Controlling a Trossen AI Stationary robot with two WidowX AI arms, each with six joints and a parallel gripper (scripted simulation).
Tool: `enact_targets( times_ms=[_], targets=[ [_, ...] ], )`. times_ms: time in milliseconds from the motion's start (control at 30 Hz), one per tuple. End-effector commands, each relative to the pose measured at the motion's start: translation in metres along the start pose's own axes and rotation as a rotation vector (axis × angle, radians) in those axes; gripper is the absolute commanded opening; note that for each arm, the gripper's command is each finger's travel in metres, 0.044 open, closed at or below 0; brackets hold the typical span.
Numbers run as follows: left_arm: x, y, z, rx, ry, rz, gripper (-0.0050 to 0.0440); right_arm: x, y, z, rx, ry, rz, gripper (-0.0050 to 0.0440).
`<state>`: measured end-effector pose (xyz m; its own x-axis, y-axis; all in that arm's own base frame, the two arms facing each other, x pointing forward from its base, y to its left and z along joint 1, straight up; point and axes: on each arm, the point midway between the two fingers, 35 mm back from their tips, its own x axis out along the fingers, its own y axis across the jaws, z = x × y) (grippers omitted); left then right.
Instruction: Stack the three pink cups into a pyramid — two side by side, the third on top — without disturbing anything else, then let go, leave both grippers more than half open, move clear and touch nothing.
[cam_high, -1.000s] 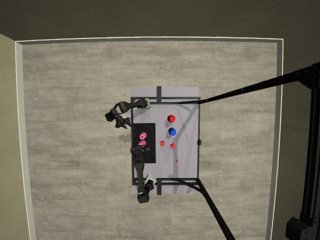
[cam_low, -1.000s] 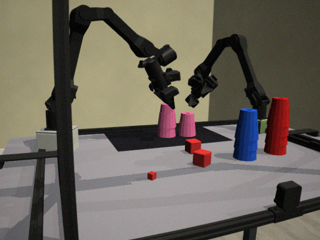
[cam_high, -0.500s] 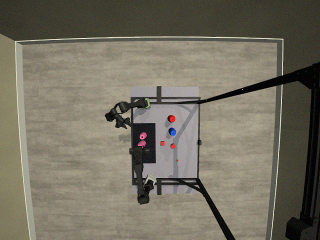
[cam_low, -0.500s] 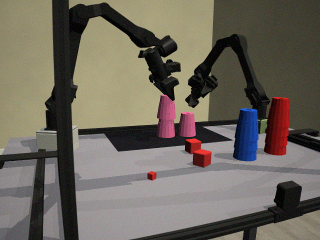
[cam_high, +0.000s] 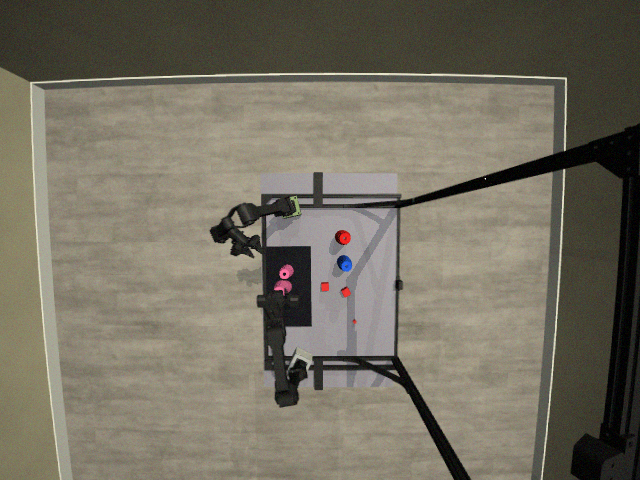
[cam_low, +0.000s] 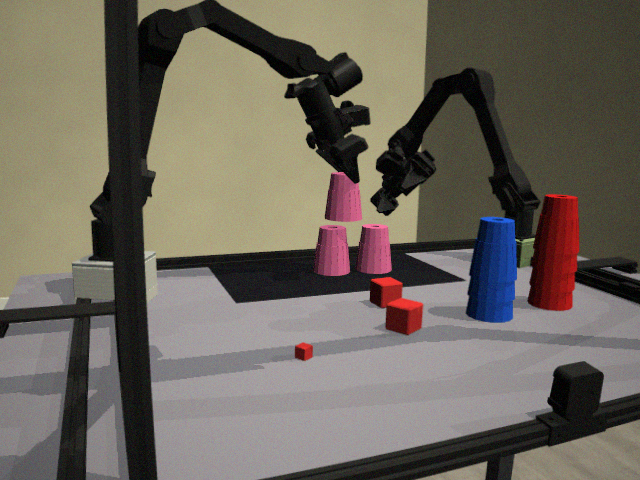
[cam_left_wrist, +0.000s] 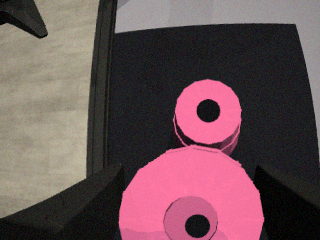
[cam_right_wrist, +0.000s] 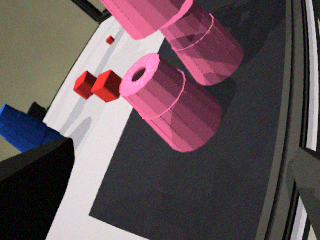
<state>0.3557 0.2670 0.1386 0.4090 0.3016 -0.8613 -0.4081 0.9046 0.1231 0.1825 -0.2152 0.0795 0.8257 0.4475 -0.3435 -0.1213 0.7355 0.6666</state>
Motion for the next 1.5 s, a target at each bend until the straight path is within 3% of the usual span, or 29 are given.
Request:
enact_targets(
  times_ms=[0,333,833,1467],
  targets=[
    [0.015,-0.007,0.016,0.004,0.009,-0.003,0.0000,0.000,0.000,0.000,-0.004,-0.002,0.000,0.0440],
    [0.014,-0.005,0.020,0.004,0.008,-0.003,0.0000,0.000,0.000,0.000,-0.004,-0.002,0.000,0.0440],
    [0.029,-0.007,0.010,0.004,0.009,-0.003,0.0000,0.000,0.000,0.000,-0.004,-0.002,0.000,0.0440],
    [0.026,-0.007,0.014,0.006,-0.002,-0.003,0.0000,0.000,0.000,0.000,-0.004,-0.002,0.000,0.0440]
  ],
)
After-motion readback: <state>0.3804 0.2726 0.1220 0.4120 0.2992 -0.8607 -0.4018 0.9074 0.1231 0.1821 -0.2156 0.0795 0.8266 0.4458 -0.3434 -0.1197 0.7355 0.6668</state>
